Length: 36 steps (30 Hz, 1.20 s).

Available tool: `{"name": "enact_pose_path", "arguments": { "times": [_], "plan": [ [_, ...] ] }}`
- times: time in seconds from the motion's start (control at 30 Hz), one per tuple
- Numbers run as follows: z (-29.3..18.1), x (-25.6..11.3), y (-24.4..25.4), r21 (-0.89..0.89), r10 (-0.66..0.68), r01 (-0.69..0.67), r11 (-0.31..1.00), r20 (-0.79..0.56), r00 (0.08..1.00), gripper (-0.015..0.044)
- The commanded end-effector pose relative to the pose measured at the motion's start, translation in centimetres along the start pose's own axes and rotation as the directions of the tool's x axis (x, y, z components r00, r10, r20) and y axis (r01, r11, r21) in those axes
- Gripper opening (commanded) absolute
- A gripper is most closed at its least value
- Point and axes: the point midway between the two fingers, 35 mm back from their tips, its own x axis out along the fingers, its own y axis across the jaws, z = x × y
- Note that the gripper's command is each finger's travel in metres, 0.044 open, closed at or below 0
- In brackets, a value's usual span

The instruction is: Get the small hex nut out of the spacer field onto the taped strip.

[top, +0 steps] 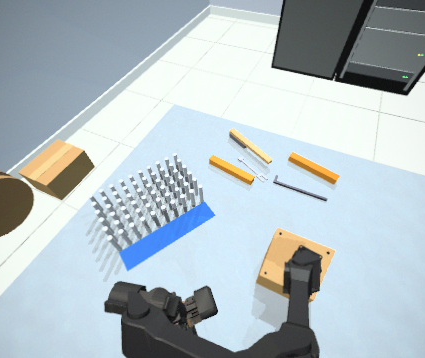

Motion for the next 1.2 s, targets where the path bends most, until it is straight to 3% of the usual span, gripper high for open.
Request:
{"name": "enact_pose_path", "arguments": {
  "times": [0.0, 0.53, 1.17],
  "plan": [
    [-0.9, -0.1, 0.5, 0.146, -0.012, 0.015, 0.989, -0.023, 1.000, 0.0000],
    [-3.9, -0.8, 2.0, 0.627, -0.066, 0.116, 0.771, -0.104, 0.992, 0.0000],
    [-7.2, -1.6, 4.2, 0.947, -0.121, 0.226, 0.227, -0.203, 0.972, 0.0000]
  ]
}}
